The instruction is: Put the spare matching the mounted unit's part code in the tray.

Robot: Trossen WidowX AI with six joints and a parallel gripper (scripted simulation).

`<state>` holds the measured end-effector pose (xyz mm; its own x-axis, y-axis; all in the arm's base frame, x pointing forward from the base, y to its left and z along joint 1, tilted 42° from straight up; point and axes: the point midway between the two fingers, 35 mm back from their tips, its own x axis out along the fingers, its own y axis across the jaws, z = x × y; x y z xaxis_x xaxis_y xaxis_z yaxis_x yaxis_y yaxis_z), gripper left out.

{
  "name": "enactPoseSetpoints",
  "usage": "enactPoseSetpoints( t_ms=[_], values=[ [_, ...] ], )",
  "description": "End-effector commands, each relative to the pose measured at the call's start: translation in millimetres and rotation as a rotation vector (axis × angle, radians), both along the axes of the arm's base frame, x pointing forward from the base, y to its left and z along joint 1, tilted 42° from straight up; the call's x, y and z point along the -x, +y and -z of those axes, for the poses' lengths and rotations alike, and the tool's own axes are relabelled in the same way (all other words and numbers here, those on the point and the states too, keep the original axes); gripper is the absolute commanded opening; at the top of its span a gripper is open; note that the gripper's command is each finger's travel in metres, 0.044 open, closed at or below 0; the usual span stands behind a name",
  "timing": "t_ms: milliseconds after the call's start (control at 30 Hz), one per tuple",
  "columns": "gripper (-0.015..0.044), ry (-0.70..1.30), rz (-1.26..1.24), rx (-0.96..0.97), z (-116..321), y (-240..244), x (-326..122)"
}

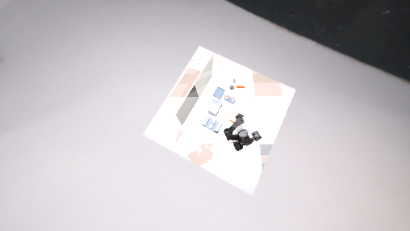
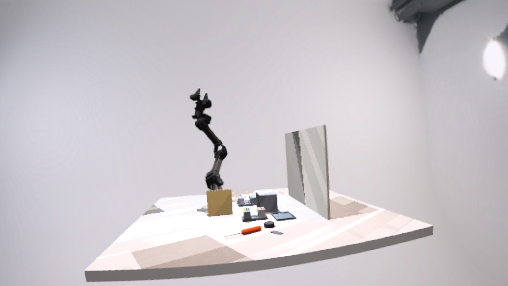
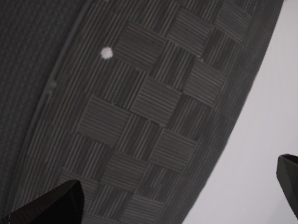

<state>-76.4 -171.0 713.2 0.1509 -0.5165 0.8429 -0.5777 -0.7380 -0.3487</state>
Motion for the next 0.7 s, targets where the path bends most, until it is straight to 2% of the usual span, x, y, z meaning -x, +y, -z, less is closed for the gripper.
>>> enactPoseSetpoints(
  t_ms=[0,33,267,500,667],
  values=[
    [0.0426,0.000,0.000,0.000,0,0,0],
    [0.0440,0.000,0.000,0.000,0,0,0],
    [0.0440,-0.032,-0.028,-0.020,2,-7,3],
    [0.0440,-0.244,-0.217,-0.172,23,-62,18],
    [0.0440,-0.339,-0.374,-0.263,39,-94,6]
  ],
)
